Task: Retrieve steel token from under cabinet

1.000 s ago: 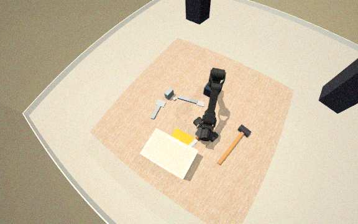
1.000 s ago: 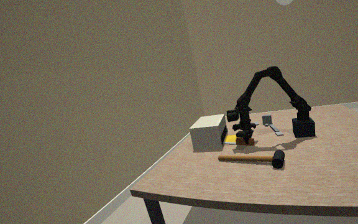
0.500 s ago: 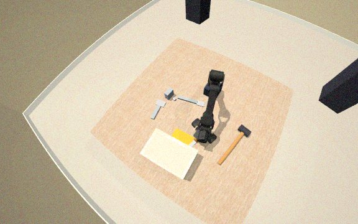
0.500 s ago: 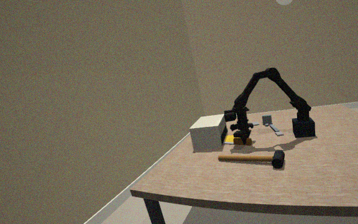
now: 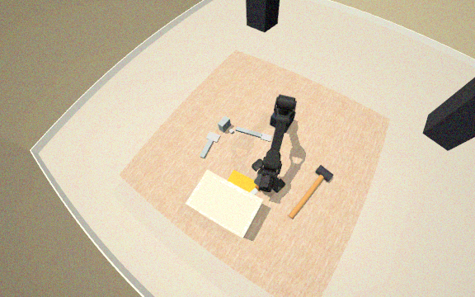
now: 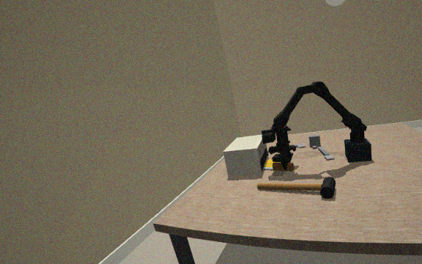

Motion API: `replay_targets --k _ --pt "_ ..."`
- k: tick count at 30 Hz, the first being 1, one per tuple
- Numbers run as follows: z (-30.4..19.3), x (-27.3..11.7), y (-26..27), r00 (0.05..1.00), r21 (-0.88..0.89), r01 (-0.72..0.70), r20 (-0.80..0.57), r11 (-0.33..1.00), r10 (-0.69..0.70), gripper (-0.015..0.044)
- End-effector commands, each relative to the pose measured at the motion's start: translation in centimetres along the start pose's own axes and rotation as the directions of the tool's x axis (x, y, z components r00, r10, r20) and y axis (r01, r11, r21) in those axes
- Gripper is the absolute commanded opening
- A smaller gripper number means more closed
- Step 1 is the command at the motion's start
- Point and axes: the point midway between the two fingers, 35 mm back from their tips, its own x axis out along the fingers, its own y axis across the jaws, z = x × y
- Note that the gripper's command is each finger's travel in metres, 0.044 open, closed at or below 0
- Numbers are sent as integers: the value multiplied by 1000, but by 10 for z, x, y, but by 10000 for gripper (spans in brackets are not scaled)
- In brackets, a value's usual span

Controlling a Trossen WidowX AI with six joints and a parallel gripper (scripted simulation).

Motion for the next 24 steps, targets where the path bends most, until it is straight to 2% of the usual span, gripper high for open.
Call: replay_targets --k 1,24 --pt "6 0 0 1000 -1 -2 3 1000 2 0" --pt "6 3 -16 1000 -1 -1 3 1000 1 0"
